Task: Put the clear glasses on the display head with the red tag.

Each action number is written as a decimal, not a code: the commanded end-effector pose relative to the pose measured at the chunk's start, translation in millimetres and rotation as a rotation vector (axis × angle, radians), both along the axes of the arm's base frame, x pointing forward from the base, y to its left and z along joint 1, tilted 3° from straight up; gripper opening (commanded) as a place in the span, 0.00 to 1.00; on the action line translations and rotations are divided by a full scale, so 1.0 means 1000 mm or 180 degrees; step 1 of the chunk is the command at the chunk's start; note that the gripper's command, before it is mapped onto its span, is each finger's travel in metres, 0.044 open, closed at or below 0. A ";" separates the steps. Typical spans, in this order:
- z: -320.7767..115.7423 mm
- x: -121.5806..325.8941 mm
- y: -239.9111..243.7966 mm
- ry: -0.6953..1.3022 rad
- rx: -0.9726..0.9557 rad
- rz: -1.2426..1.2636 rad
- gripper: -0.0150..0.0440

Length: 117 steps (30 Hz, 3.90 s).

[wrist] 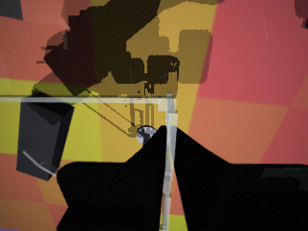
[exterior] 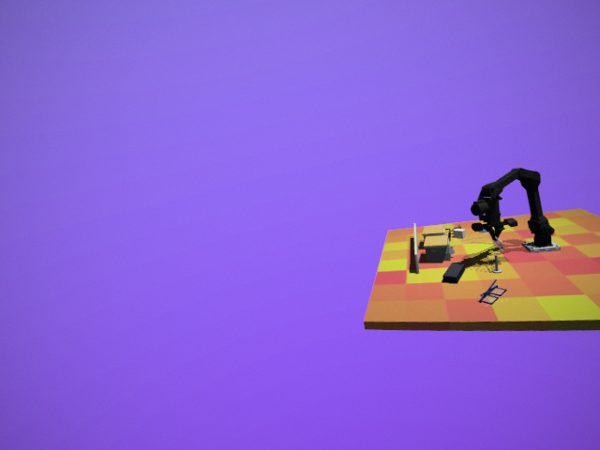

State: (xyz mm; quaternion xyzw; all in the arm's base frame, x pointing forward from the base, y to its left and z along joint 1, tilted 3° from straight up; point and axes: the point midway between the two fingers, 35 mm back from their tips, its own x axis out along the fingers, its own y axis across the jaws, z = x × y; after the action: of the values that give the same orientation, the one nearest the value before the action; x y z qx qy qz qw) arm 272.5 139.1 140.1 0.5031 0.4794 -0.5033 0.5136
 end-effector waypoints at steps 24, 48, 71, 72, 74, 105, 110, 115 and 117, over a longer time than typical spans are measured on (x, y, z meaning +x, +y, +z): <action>-0.059 -0.017 0.031 -0.0004 -0.0011 -0.0011 0.25; -0.062 -0.026 0.021 -0.0001 -0.0014 -0.0011 0.25; -0.062 -0.035 0.009 0.0001 -0.0017 -0.0011 0.25; -0.062 -0.035 0.008 0.0001 -0.0018 -0.0011 0.25; -0.062 -0.036 0.007 0.0001 -0.0018 -0.0011 0.25; -0.062 -0.044 -0.016 0.0003 -0.0025 -0.0011 0.25; -0.062 -0.044 -0.016 0.0003 -0.0025 -0.0011 0.25; -0.062 -0.044 -0.016 0.0003 -0.0025 -0.0011 0.25; -0.062 -0.044 -0.016 0.0003 -0.0025 -0.0011 0.25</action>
State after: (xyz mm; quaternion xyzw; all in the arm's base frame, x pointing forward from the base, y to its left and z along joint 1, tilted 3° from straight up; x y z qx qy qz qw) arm 228.2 124.0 77.7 0.5020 0.4782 -0.5071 0.5119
